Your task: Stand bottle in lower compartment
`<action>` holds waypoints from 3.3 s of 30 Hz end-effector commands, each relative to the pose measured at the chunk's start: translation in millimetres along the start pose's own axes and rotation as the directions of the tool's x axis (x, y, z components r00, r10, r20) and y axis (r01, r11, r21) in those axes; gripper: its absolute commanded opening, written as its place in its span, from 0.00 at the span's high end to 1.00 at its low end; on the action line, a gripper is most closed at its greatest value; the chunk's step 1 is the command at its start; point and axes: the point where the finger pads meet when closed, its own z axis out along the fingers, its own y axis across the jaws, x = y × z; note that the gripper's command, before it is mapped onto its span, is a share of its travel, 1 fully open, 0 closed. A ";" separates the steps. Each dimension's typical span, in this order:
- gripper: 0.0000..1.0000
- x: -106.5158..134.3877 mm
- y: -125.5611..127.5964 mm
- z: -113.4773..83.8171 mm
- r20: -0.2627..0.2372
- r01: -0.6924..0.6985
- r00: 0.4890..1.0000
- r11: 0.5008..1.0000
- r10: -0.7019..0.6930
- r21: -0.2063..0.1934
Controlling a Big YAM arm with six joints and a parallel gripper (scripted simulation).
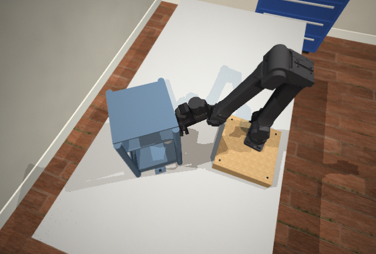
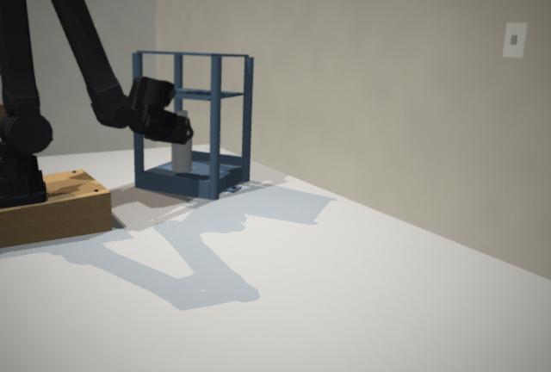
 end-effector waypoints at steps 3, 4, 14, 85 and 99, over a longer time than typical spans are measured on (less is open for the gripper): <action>0.60 -17.9 1.7 0.9 0.050 0.013 0.999 1.000 -0.013 -0.001; 0.60 -18.0 1.7 0.8 0.050 0.013 0.999 1.000 -0.013 -0.001; 0.60 -18.5 1.8 0.2 0.052 0.014 0.999 1.000 -0.013 -0.001; 0.60 -2.1 2.2 1.9 0.043 0.008 0.999 1.000 -0.008 0.000; 0.60 -6.6 -0.8 4.8 0.053 0.013 0.999 1.000 -0.013 0.003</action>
